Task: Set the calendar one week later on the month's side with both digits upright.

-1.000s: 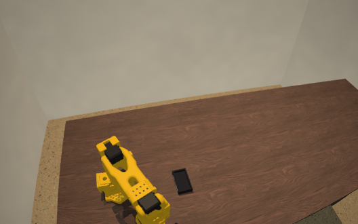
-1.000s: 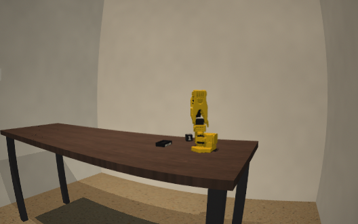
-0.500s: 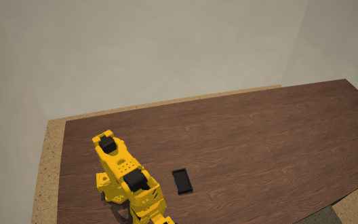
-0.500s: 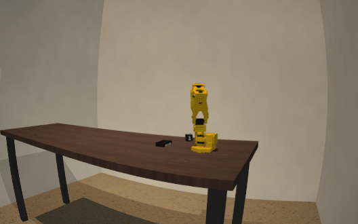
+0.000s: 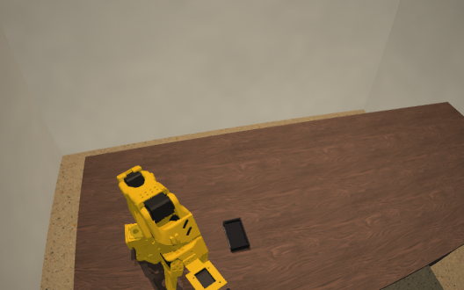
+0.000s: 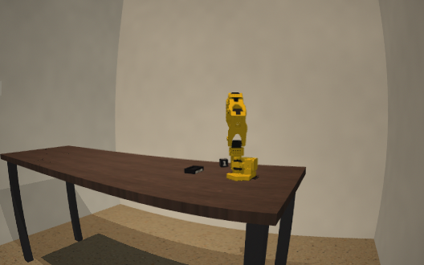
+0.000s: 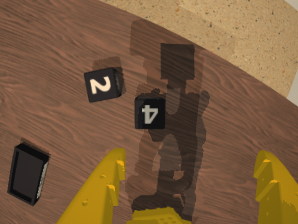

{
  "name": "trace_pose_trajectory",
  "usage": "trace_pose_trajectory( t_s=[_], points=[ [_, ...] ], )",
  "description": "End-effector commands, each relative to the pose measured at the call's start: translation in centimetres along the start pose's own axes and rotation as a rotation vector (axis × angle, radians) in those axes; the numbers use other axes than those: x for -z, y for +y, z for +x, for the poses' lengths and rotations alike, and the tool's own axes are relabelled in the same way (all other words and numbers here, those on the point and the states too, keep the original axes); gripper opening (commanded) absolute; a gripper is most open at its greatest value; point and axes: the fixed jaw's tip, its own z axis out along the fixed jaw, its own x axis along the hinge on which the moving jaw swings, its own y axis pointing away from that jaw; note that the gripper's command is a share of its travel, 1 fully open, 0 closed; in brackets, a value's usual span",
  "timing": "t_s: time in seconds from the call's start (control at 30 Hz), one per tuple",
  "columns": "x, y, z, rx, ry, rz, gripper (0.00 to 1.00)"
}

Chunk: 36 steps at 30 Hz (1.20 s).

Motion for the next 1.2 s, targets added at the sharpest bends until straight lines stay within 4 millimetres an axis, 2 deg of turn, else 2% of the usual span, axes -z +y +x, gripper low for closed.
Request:
trace_pose_trajectory(
  t_s=[0.0, 0.53, 1.17],
  points=[
    [0.9, -0.2, -0.7, -0.018, -0.06, 0.003, 0.35],
    [0.8, -0.2, -0.5, 0.091, -0.06, 0.008, 0.35],
    [0.2, -0.7, 0.5, 0.598, -0.054, 0.032, 0.35]
  ],
)
